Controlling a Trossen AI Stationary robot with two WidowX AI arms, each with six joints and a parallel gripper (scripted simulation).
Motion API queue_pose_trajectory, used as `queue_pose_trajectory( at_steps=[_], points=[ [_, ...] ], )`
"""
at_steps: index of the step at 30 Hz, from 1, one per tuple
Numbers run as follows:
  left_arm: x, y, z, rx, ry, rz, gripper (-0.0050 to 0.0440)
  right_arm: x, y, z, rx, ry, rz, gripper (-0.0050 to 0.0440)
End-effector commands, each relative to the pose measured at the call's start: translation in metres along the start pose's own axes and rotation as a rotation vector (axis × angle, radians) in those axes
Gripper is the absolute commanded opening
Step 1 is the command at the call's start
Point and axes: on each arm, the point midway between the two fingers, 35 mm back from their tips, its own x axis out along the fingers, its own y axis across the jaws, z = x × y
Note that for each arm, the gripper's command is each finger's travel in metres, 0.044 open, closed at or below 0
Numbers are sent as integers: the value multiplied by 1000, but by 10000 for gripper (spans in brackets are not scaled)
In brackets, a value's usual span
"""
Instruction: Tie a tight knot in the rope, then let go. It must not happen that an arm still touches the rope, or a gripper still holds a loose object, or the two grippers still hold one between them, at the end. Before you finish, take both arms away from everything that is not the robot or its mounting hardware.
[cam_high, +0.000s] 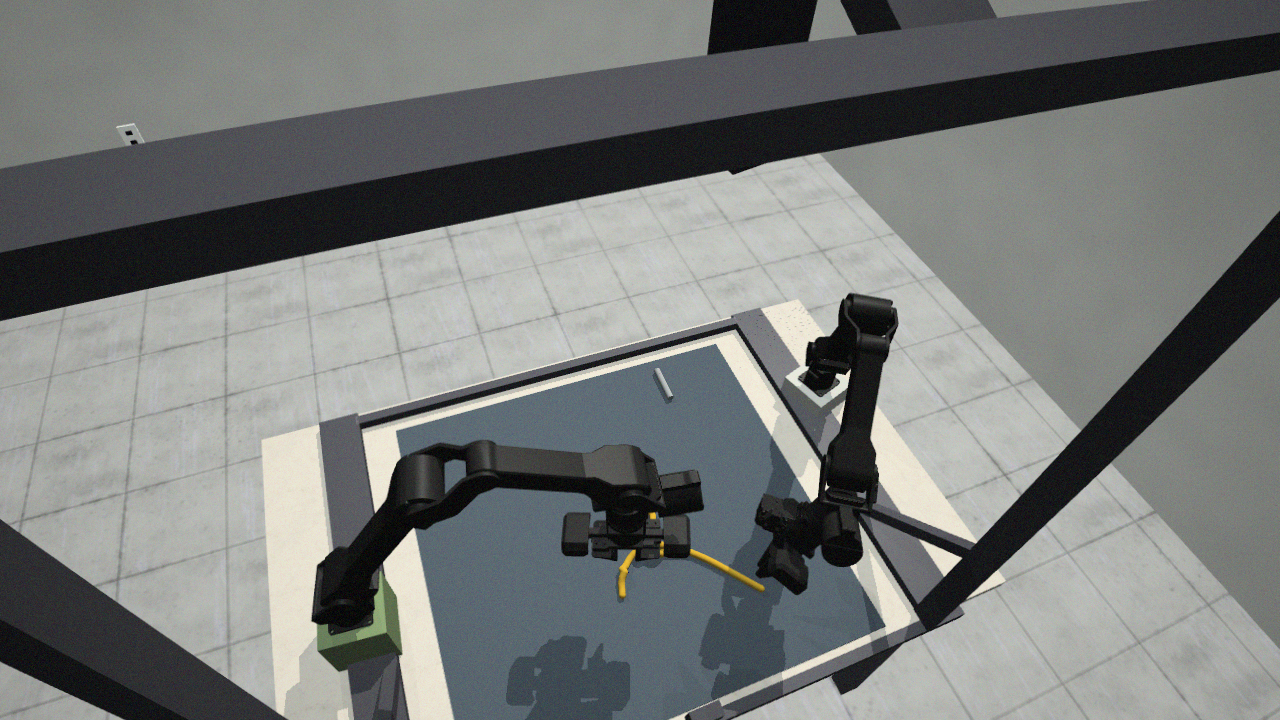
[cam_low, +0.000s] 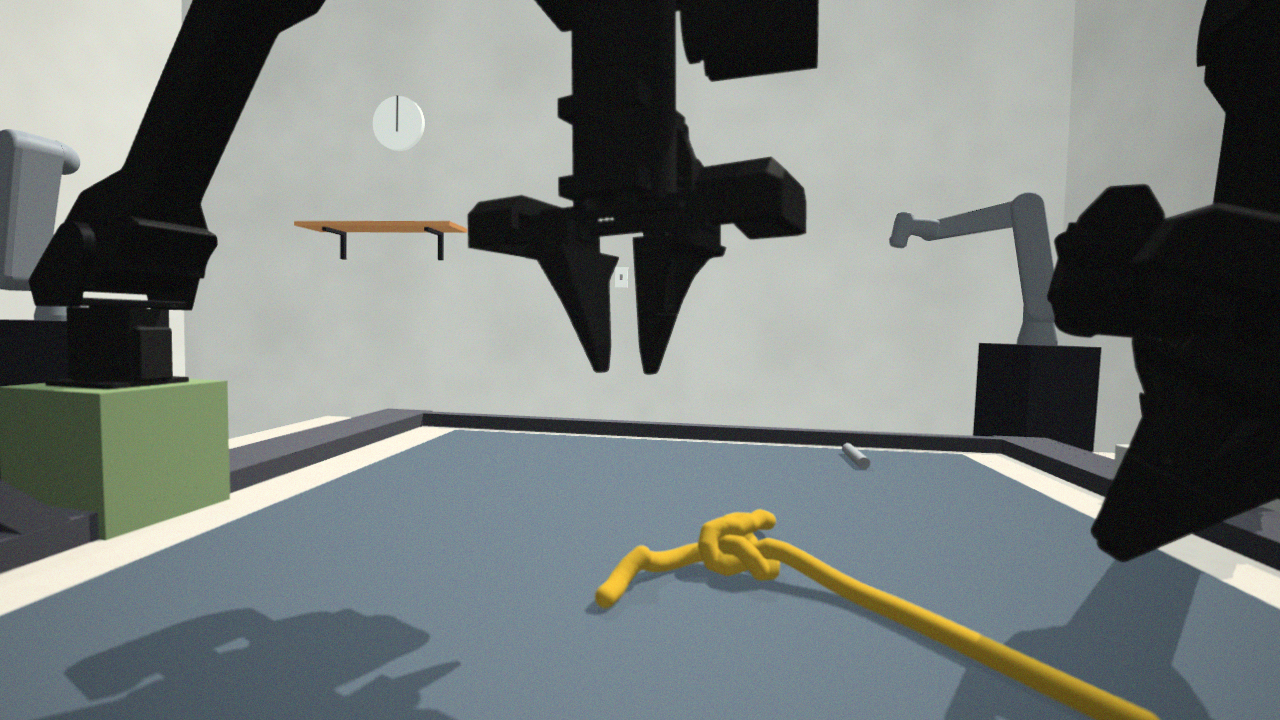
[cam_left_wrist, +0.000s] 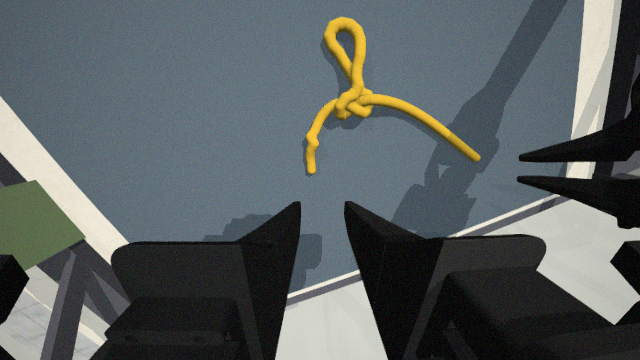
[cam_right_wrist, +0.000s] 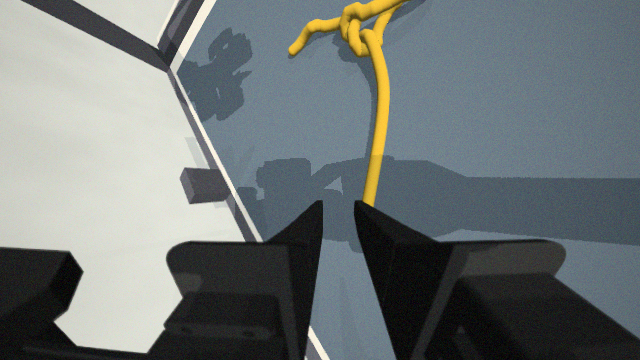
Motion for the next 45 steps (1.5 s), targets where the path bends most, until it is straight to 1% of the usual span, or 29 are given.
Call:
queue_pose_trajectory(
  at_steps=[1,5,7,11,24,38,45],
  points=[
    [37,0,3,-82,5,5,140,2,0,-1,8,-2,11,100],
    [62,1,4,-137,5,5,140,6,-2,-3,8,-2,11,100],
    [62,1,4,-137,5,5,140,6,-2,-3,8,-2,11,100],
    [73,2,5,-161,5,5,140,7,-3,-3,8,-2,11,100],
    [74,2,5,-164,5,5,140,10,-4,-5,8,-2,10,100],
    [74,2,5,-164,5,5,140,26,-12,-12,8,-2,10,100],
    [74,2,5,-164,5,5,140,29,-14,-14,8,-2,10,100]
  ],
)
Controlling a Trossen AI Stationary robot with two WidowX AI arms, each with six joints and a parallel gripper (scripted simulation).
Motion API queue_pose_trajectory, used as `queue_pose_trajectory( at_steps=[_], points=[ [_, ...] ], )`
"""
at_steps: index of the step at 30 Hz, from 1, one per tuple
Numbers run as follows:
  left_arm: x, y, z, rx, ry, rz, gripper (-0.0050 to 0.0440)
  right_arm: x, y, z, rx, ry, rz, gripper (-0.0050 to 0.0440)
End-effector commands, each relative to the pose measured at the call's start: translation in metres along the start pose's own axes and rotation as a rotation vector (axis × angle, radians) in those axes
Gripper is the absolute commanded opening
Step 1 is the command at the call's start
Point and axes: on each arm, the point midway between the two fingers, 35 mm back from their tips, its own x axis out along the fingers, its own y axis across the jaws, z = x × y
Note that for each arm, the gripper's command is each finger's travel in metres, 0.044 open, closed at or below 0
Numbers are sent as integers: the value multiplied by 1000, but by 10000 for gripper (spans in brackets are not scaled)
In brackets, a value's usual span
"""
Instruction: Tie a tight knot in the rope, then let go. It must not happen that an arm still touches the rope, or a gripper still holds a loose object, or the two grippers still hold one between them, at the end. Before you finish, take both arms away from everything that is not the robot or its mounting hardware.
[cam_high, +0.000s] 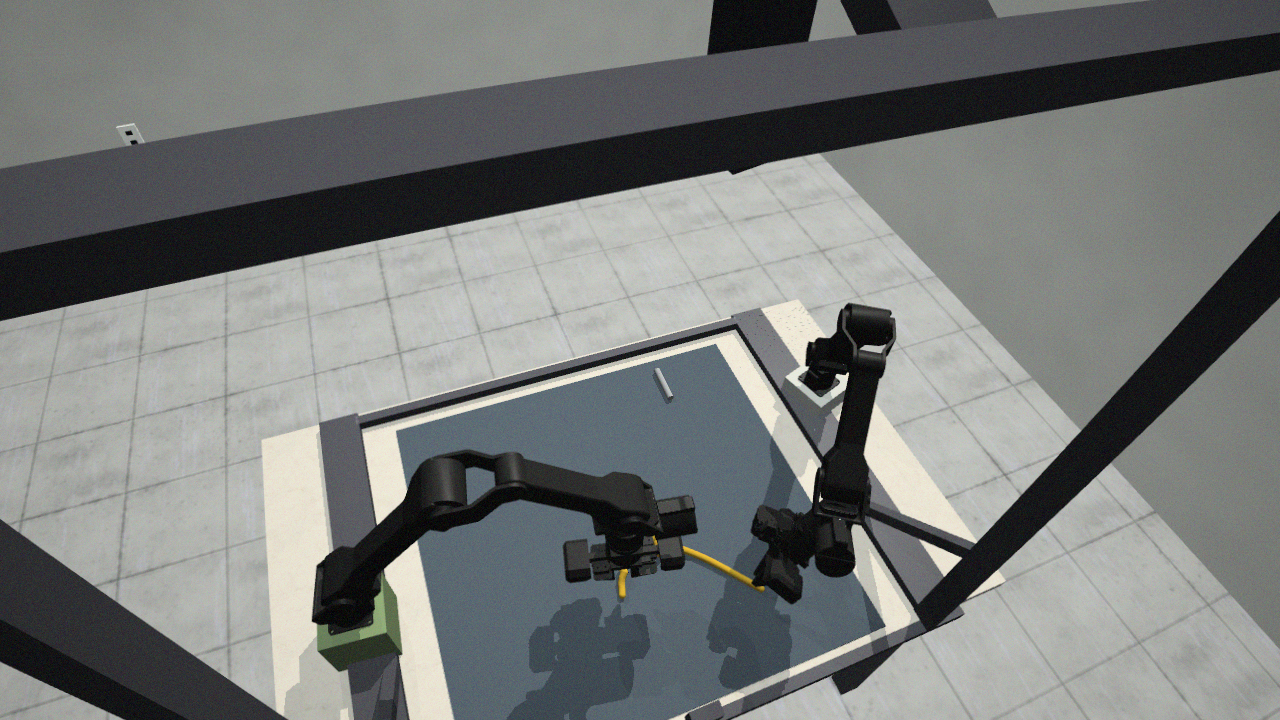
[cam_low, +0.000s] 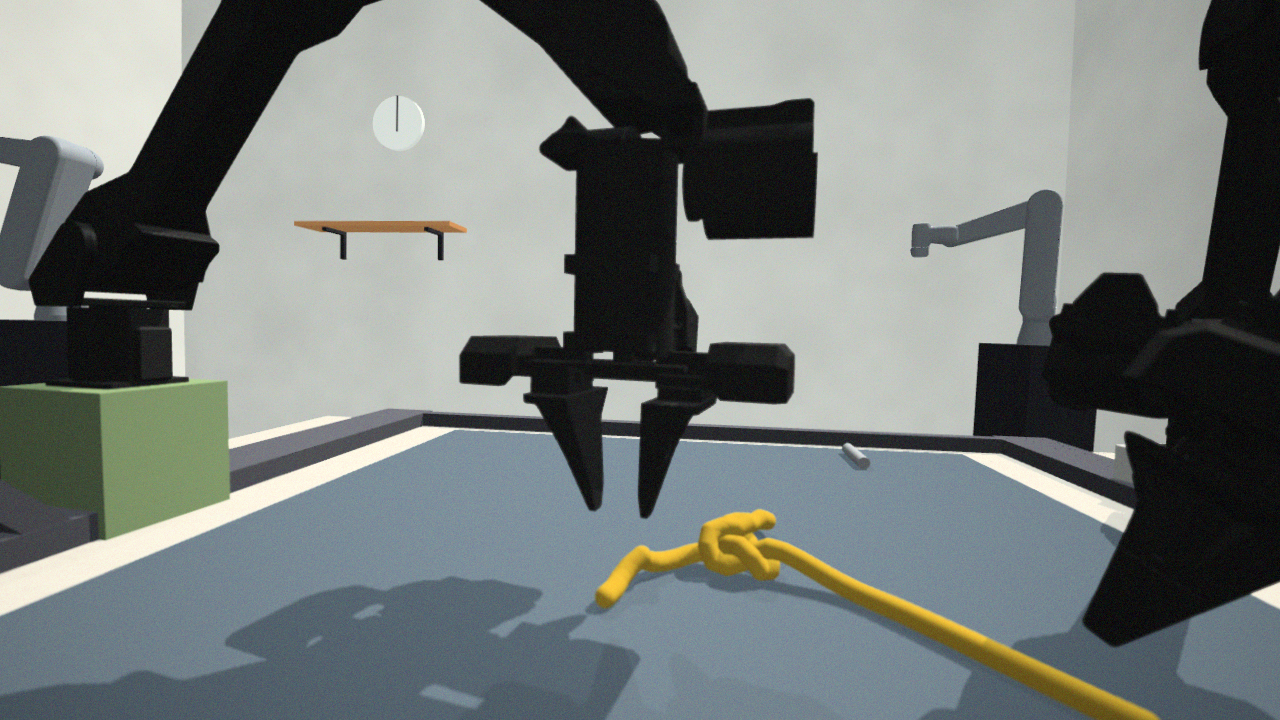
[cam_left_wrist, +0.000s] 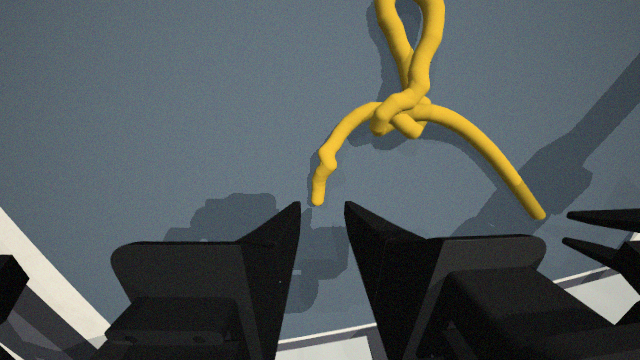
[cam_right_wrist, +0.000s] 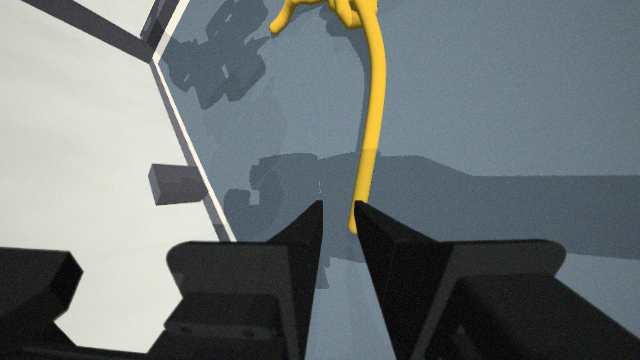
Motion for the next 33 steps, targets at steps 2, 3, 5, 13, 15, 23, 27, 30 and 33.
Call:
queue_pose_trajectory(
  at_steps=[2,3,5,13,15,23,27,30,33],
  points=[
    [-8,-4,0,-3,3,-23,140,-1,2,0,8,-2,11,100],
    [-8,-4,0,-3,3,-23,140,-1,2,0,8,-2,11,100],
    [-8,-4,0,-3,3,-23,140,-1,2,0,8,-2,11,100],
    [-8,-4,0,-3,3,-23,140,1,1,0,8,-2,11,100],
    [-8,-4,0,-3,3,-23,140,3,1,-1,8,-2,11,100],
    [-8,-4,0,-3,3,-23,140,12,-4,-6,8,-2,11,100],
    [-8,-4,0,-3,3,-23,140,17,-7,-8,8,-2,11,100],
    [-8,-4,0,-3,3,-23,140,18,-7,-9,8,-2,11,100],
    [-8,-4,0,-3,3,-23,140,20,-8,-10,8,-2,11,100]
  ],
)
